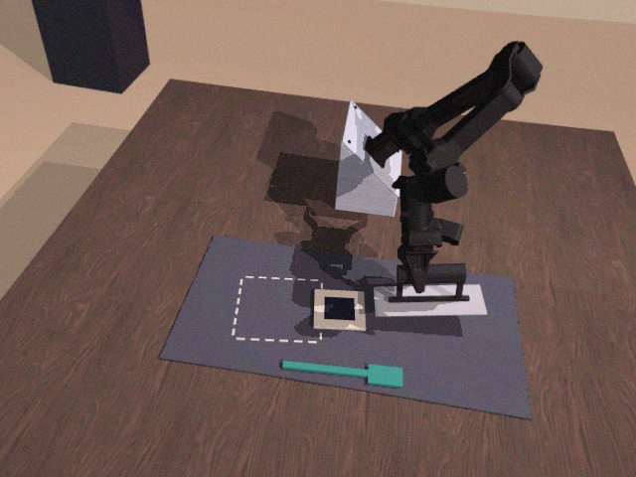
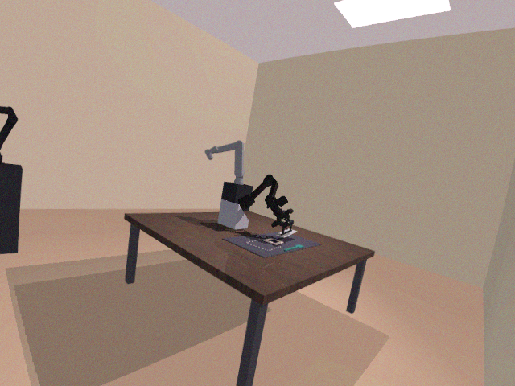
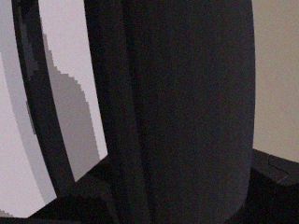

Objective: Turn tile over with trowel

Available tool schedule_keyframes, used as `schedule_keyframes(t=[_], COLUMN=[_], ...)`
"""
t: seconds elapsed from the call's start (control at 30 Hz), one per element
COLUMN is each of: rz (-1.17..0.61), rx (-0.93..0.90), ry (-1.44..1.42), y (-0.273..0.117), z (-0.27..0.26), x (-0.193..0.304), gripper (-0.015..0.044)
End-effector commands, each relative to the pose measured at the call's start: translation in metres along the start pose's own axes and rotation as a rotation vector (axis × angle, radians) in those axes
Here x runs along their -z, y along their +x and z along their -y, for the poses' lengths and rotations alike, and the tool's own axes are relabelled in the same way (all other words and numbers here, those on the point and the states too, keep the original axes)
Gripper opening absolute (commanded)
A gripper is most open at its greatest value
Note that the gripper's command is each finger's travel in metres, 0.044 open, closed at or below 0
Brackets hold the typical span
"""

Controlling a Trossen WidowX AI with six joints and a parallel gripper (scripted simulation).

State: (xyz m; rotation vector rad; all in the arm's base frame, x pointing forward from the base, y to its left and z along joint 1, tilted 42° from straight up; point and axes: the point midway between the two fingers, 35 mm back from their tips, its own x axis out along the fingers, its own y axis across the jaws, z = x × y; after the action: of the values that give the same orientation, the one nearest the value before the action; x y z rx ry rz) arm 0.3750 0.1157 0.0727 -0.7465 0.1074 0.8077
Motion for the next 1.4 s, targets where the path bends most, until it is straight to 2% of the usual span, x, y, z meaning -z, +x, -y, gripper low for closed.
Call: schedule_keyframes(t=[0.0, 0.73, 1.37], rz=[-0.005, -0.004, -0.005], rx=[0.01, 0.01, 0.009], ry=[-0.001, 0.0, -0.002], y=[0.003, 0.022, 0.02], z=[-0.001, -0.024, -0.021], x=[0.003, 0.009, 0.04], gripper=[0.0, 0.0, 0.0])
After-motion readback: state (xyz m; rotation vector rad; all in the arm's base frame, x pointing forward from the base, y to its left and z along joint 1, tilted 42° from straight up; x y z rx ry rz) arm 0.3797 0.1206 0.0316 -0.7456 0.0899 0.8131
